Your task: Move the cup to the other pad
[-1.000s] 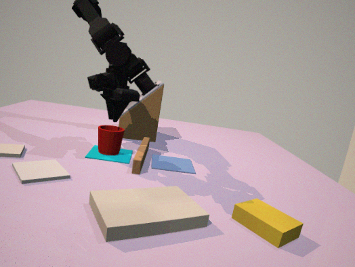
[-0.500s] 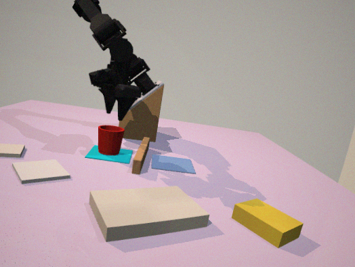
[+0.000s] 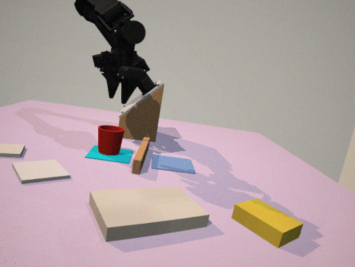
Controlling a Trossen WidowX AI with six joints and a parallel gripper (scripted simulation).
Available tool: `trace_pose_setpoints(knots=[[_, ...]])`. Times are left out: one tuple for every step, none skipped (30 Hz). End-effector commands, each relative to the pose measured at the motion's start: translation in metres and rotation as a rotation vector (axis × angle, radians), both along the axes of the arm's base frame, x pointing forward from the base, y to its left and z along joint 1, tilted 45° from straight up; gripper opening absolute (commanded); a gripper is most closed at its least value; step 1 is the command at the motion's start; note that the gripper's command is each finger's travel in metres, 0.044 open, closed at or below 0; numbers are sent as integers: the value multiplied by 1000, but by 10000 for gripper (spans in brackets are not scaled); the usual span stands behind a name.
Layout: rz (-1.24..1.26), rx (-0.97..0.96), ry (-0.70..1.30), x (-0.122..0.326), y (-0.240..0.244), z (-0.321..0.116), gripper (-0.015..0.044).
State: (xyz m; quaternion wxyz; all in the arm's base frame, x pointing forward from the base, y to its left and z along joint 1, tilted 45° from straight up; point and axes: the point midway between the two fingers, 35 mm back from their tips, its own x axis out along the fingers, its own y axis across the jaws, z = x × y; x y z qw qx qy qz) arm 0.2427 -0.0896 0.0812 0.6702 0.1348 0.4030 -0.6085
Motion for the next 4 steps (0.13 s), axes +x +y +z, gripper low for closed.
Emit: trace_pose_setpoints(knots=[[-4,4,-13,0,4,4,440],[0,0,0,0,1,1,440],[0,0,0,0,1,1,440],[0,0,0,0,1,1,440]])
